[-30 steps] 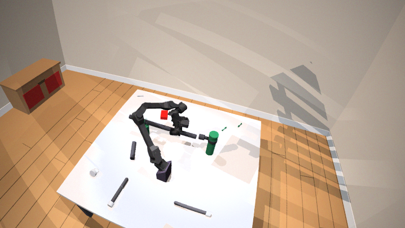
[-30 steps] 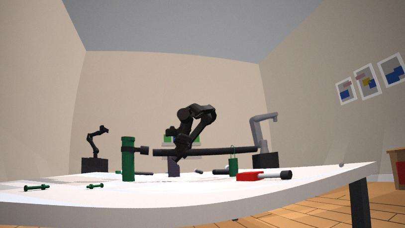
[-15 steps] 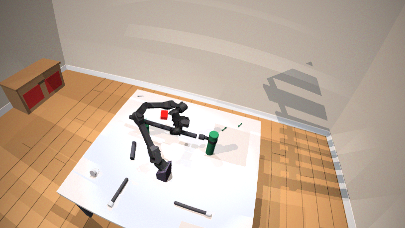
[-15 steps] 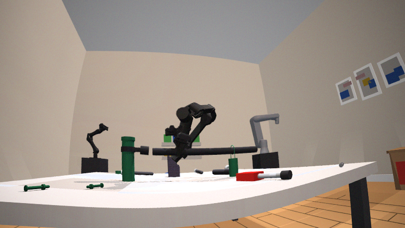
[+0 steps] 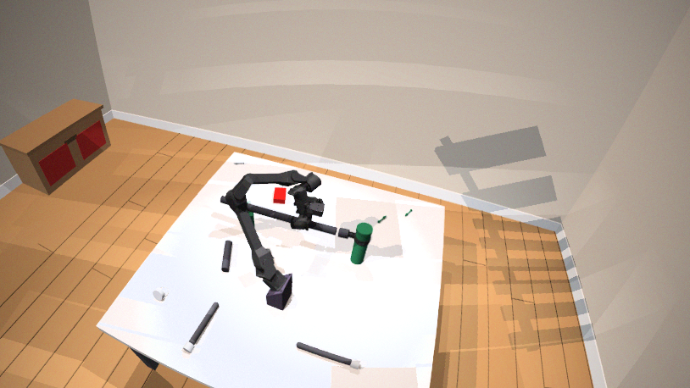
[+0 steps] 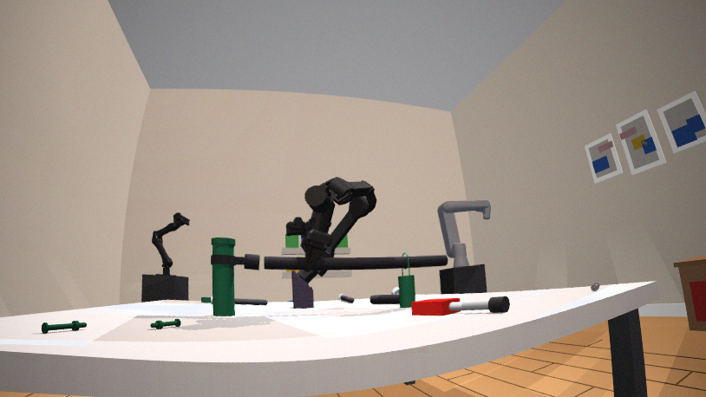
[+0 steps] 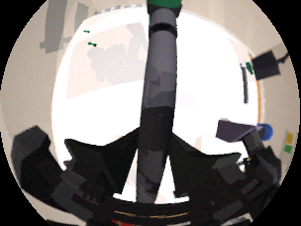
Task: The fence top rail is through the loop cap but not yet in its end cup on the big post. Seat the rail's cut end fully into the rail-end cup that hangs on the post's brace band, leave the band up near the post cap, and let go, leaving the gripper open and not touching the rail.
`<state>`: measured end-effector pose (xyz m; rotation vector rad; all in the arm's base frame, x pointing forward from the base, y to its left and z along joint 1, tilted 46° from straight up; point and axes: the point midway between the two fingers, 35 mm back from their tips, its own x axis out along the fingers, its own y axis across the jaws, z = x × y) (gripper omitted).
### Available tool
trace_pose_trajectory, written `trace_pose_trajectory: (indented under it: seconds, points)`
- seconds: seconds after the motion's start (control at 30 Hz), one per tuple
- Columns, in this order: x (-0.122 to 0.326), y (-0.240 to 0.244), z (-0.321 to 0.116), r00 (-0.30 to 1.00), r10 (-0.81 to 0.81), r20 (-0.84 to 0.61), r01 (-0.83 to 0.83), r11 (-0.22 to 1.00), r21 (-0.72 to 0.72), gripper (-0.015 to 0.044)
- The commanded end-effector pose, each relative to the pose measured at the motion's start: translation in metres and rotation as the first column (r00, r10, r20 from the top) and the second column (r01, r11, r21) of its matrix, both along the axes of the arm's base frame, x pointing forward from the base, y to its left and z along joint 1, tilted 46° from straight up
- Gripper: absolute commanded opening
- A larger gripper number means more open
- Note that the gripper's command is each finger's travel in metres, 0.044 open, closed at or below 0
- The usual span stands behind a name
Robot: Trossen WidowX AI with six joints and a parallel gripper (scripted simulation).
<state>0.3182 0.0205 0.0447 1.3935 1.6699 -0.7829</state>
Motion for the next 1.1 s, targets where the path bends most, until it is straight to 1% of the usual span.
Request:
trace_pose_trajectory:
  seconds: [0.0, 0.23, 1.07]
  points:
    - [0.0029, -0.0081, -0.0037, 1.0, -0.007, 0.006, 0.007, 1.0, -0.01, 0.0]
    - [0.0029, -0.0135, -0.0128, 1.0, -0.002, 0.001, 0.002, 1.0, -0.004, 0.0]
    - [0.0029, -0.0137, -0.013, 1.0, -0.002, 0.001, 0.002, 1.0, -0.004, 0.0]
